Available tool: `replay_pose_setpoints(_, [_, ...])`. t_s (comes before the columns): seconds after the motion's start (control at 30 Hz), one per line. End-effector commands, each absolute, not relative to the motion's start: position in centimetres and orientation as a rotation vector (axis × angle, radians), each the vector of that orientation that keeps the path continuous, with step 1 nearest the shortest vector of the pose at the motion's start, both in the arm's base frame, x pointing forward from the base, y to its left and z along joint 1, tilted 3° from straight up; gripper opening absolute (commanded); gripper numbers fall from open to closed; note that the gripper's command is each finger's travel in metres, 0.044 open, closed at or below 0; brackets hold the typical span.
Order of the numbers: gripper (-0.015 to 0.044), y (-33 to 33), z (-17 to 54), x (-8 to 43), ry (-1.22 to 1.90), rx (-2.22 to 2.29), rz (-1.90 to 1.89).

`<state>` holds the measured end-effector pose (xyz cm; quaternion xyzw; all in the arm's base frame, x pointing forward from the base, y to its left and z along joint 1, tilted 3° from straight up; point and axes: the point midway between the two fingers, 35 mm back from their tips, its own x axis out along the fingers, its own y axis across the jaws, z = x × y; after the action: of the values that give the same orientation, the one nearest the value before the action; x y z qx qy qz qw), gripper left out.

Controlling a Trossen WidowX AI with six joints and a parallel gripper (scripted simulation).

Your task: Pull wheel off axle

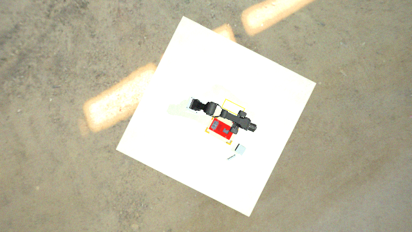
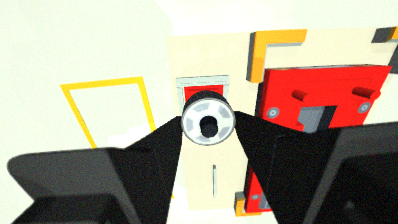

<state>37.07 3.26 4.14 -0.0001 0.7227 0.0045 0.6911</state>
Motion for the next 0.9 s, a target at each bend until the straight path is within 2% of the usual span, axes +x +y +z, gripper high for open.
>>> replay_pose_setpoints(0.0, [0.0,3.27,4.5,37.25,1.609,0.001,0.011])
replay_pose_setpoints(0.87, [0.0,3.26,5.35,37.29,1.607,0.003,0.011])
